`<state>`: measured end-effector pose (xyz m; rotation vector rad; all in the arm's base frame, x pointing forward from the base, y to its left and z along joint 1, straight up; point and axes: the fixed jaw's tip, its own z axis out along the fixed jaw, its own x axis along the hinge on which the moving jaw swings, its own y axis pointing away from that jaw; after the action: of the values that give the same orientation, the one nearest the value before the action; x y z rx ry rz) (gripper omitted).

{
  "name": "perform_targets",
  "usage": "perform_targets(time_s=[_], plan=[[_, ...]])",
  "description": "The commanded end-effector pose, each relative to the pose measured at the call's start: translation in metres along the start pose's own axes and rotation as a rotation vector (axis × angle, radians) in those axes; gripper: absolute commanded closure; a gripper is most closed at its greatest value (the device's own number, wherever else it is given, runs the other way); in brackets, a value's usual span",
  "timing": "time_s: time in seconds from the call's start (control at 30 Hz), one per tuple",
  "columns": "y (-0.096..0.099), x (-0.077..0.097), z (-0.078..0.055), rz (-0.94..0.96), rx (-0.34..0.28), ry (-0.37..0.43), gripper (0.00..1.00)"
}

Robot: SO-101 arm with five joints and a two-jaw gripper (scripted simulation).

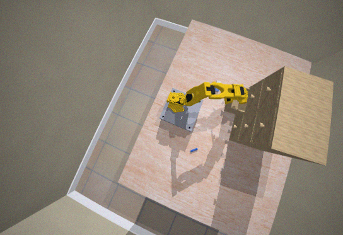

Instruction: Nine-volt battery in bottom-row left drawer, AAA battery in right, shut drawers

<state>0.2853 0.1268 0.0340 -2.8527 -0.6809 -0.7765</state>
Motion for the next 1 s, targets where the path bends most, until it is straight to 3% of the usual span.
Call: perform_targets(time_s=[0.0,0.97], plan=[[-0.0014,-0.0037,0.0053,0.007,0.003,-0.005,1.00],[-0.0012,-0.0076,0.0101,0.008,0.003,-0.005,1.00]])
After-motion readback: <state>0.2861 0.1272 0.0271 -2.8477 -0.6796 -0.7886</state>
